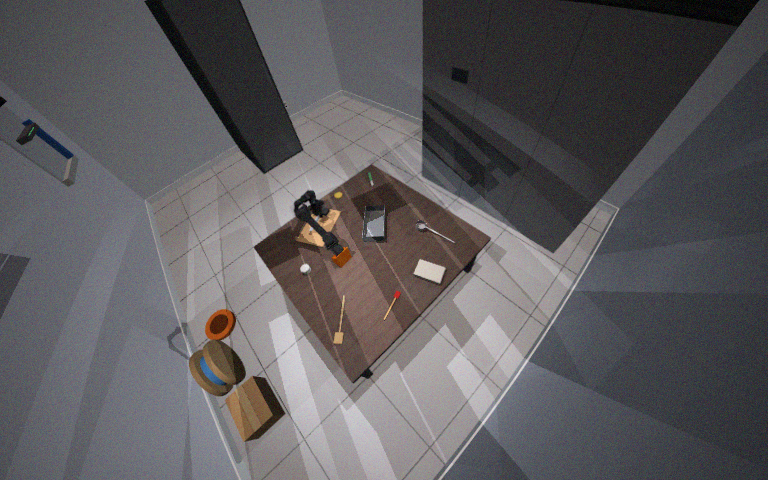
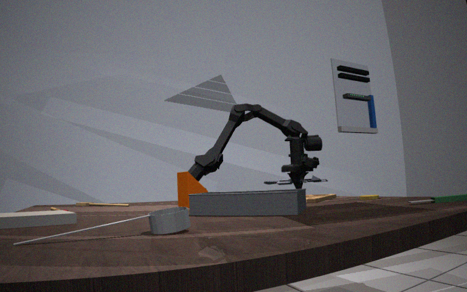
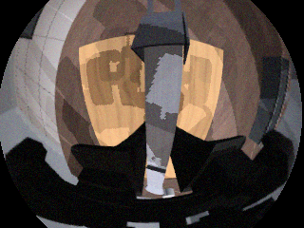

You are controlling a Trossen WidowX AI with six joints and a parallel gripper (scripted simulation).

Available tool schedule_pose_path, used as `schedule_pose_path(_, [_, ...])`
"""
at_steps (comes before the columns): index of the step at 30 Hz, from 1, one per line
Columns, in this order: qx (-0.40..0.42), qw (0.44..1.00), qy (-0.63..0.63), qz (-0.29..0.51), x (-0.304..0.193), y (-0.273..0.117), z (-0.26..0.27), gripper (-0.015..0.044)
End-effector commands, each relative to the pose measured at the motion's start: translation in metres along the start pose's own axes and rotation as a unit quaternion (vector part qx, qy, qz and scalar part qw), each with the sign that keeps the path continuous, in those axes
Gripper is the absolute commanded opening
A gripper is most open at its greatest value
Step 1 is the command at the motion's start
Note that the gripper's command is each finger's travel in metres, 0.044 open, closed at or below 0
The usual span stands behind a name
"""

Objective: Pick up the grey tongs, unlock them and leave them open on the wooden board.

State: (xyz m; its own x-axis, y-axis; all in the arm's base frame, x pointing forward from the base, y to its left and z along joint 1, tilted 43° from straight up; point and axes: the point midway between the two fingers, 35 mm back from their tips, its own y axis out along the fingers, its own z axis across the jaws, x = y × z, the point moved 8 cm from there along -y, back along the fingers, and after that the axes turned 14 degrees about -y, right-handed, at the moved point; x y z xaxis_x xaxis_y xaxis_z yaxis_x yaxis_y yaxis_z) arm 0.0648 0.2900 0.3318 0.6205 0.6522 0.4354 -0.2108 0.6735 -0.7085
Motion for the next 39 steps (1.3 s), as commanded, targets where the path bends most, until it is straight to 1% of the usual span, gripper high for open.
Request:
schedule_pose_path(1, [0.000, 1.000, 0.000, 0.000, 0.000, 0.000, 0.000, -0.0124])
schedule_pose_path(22, [0.000, 1.000, 0.000, 0.000, 0.000, 0.000, 0.000, 0.0428])
schedule_pose_path(23, [0.000, 1.000, 0.000, 0.000, 0.000, 0.000, 0.000, 0.0440])
schedule_pose_path(25, [-0.001, 1.000, -0.001, 0.001, 0.000, -0.001, -0.002, 0.0440])
schedule_pose_path(28, [-0.011, 1.000, -0.004, 0.006, 0.002, -0.009, -0.019, 0.0440])
schedule_pose_path(33, [-0.028, 0.999, -0.008, 0.021, -0.001, -0.039, -0.070, 0.0440])
schedule_pose_path(39, [-0.023, 0.999, -0.004, 0.023, -0.018, -0.080, -0.119, 0.0440])
